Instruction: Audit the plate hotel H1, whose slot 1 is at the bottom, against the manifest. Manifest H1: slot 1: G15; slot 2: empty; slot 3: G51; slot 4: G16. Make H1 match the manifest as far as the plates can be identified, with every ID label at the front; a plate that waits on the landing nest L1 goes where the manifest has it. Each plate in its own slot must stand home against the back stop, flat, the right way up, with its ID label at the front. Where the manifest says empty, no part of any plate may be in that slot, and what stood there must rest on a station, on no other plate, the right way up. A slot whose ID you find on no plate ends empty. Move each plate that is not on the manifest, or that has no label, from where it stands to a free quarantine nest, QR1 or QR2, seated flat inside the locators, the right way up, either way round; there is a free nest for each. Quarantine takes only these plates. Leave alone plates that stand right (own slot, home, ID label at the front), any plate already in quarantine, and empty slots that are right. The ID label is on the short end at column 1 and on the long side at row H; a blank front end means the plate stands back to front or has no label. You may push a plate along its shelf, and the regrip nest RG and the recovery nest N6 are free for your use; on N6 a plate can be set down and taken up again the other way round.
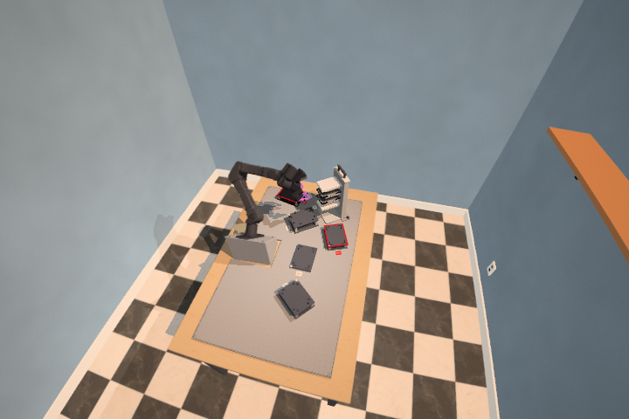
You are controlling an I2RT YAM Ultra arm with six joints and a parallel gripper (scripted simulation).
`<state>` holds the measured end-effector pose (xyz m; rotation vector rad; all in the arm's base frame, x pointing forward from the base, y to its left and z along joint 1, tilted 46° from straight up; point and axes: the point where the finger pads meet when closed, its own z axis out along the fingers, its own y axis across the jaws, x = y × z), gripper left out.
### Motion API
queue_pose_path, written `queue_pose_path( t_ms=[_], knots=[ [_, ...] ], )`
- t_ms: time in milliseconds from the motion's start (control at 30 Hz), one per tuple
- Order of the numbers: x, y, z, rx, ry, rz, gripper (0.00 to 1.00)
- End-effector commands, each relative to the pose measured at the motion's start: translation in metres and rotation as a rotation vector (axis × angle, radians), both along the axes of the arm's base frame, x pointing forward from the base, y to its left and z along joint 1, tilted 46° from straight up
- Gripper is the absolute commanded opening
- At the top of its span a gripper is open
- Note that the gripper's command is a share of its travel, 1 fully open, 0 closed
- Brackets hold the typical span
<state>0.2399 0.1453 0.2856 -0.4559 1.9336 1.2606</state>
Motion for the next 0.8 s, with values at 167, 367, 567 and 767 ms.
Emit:
queue_pose_path(
  t_ms=[167, 367, 567, 767],
  knots=[
    [-0.004, 0.008, -0.006, 0.0, -0.024, -0.016, 1.0],
    [-0.005, 0.015, -0.013, 0.001, -0.025, -0.016, 1.0],
    [-0.006, 0.02, -0.018, 0.001, -0.025, -0.016, 1.0],
    [0.001, 0.027, -0.021, 0.001, -0.01, -0.017, 1.0]
  ],
)
